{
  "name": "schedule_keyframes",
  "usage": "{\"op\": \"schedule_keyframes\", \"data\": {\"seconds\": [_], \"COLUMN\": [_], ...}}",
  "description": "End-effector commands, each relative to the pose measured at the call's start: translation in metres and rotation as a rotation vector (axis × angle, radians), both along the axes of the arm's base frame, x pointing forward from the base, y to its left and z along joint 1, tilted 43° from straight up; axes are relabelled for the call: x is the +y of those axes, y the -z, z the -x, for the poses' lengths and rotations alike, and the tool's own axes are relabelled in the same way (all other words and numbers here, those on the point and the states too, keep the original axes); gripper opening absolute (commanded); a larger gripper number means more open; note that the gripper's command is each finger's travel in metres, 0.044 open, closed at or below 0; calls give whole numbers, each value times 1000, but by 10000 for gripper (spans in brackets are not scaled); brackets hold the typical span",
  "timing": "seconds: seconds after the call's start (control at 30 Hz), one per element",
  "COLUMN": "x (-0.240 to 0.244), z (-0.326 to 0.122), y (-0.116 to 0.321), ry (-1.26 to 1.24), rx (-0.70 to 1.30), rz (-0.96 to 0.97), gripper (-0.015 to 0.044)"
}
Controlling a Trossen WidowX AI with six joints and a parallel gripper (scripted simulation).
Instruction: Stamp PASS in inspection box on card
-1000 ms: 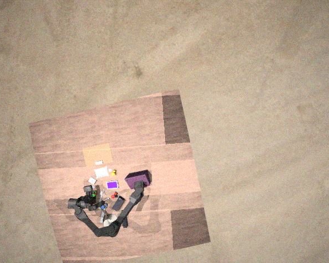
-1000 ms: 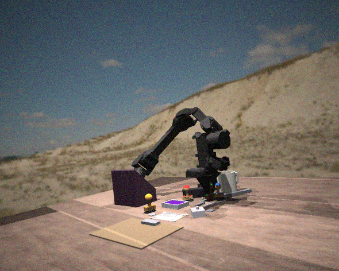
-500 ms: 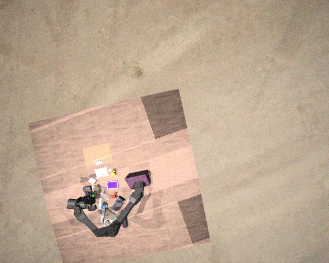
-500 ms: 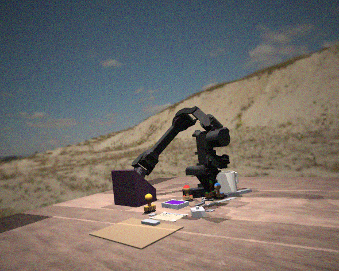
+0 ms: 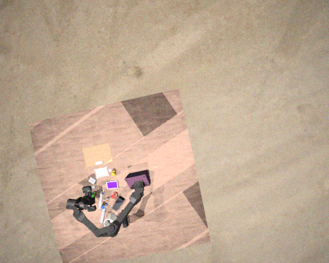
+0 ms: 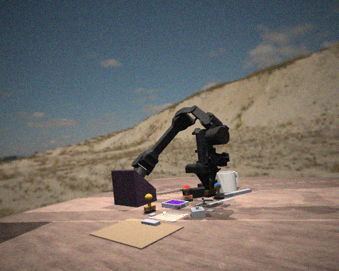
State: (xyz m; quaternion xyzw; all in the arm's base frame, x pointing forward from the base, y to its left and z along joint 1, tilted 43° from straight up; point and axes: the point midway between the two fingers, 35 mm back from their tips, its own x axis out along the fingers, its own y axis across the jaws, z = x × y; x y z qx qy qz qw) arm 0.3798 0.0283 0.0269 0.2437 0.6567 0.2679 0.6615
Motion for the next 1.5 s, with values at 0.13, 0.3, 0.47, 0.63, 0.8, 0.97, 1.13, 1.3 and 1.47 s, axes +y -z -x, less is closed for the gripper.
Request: {"op": "schedule_keyframes", "data": {"seconds": [0.13, 0.3, 0.47, 0.63, 0.8, 0.97, 1.13, 1.3, 1.47], "x": [-3, -5, -7, -8, -10, -12, -13, -15, -17], "z": [0, 0, 0, 0, 0, 0, 0, 0, 0], "y": [-3, -5, -7, -9, -11, -13, -14, -16, -18], "ry": [-3, -3, -3, -3, -3, -3, -3, -3, -3], "rx": [-3, -3, -3, -3, -3, -2, -2, -2, -2], "rz": [4, 4, 4, 4, 4, 4, 4, 4, 4], "gripper": [0, 0, 0, 0, 0, 0, 0, 0, 0]}}
